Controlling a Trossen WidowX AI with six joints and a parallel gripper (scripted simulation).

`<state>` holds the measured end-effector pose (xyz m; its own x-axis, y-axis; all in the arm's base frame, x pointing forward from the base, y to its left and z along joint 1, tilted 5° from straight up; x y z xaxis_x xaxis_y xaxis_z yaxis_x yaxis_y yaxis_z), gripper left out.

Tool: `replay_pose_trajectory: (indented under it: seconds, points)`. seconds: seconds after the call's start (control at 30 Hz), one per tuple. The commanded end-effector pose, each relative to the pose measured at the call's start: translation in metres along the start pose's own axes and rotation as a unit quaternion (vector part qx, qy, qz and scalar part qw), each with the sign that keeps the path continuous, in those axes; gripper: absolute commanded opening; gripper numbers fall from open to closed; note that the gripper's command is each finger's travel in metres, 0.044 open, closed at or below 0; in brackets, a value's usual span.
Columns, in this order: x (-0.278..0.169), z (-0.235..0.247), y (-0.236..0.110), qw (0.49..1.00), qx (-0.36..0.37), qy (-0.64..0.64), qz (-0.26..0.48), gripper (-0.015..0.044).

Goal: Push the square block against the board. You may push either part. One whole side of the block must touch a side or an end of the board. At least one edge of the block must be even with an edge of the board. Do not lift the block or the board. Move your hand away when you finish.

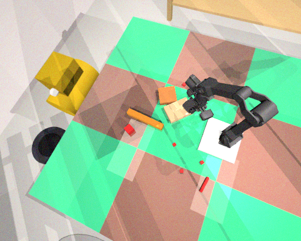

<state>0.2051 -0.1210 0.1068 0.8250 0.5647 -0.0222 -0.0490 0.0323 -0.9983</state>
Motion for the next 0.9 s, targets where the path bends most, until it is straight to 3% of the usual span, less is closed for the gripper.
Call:
replay_pose_trajectory:
  seconds: [0.0, 0.87]
  points:
    - [0.004, 0.0, 0.0, 1.0, 0.0, -0.004, -0.002, 0.0]
    - [0.045, 0.007, -0.001, 1.0, 0.0, -0.004, -0.005, 0.0]
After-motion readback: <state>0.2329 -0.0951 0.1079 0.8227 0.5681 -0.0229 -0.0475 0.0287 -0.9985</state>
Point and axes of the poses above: the point midway between the two fingers, 35 mm back from their tips, its own y axis out along the fingers, its own z axis across the jaws, x = y × z, the point moved 10 cm from there along -y, back along the fingers, and after that the axes turned 13 degrees about y, right-handed, at the moved point
